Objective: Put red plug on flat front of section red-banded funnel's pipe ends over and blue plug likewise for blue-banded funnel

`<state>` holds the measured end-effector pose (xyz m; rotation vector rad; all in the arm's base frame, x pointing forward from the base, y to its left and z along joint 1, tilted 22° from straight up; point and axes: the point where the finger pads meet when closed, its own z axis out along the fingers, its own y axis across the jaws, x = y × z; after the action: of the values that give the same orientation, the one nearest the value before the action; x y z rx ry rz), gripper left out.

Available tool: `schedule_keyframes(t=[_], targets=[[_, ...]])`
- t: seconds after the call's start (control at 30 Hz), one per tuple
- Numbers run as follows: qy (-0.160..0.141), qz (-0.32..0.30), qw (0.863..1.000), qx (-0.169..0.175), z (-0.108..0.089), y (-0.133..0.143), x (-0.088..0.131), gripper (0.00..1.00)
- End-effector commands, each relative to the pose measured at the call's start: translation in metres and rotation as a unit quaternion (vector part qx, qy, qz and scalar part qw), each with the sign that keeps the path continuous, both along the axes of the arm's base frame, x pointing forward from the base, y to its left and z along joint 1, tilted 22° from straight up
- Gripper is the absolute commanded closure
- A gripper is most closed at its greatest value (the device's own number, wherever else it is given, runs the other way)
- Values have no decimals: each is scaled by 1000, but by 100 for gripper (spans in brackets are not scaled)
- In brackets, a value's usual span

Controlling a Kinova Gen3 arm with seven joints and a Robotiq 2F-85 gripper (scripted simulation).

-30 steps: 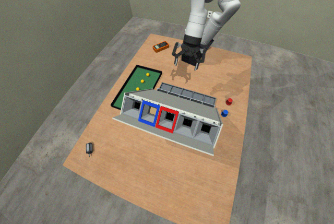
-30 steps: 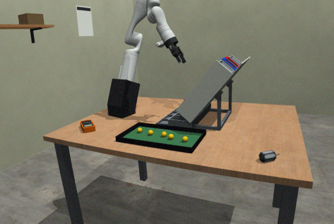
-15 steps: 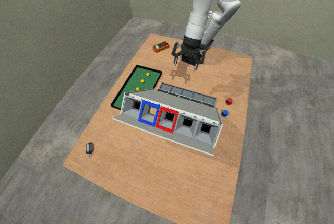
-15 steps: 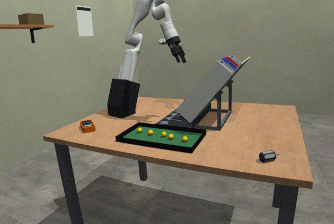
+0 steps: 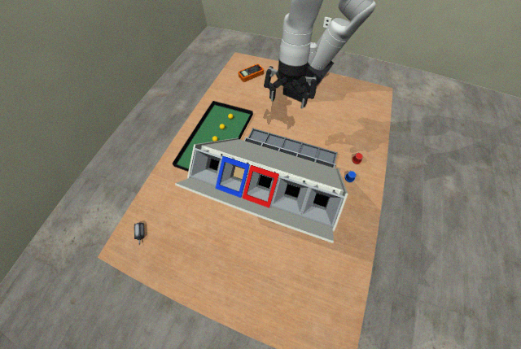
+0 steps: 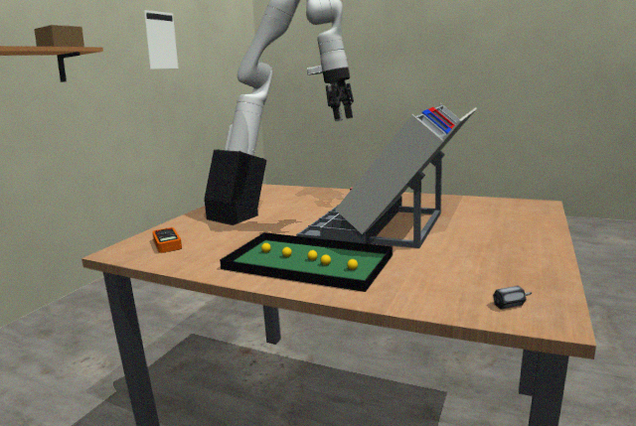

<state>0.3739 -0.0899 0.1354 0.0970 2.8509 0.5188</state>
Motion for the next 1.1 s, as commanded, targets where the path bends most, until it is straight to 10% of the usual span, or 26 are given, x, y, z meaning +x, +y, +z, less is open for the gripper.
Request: schedule_keyframes(t=[0.0,0.13,0.17,1.07], targets=[[74,17,997,8,3,3,6,0],[74,17,997,8,3,3,6,0],[34,6,999,3,1,-1,1,50],[34,7,999,3,1,-1,1,50]])
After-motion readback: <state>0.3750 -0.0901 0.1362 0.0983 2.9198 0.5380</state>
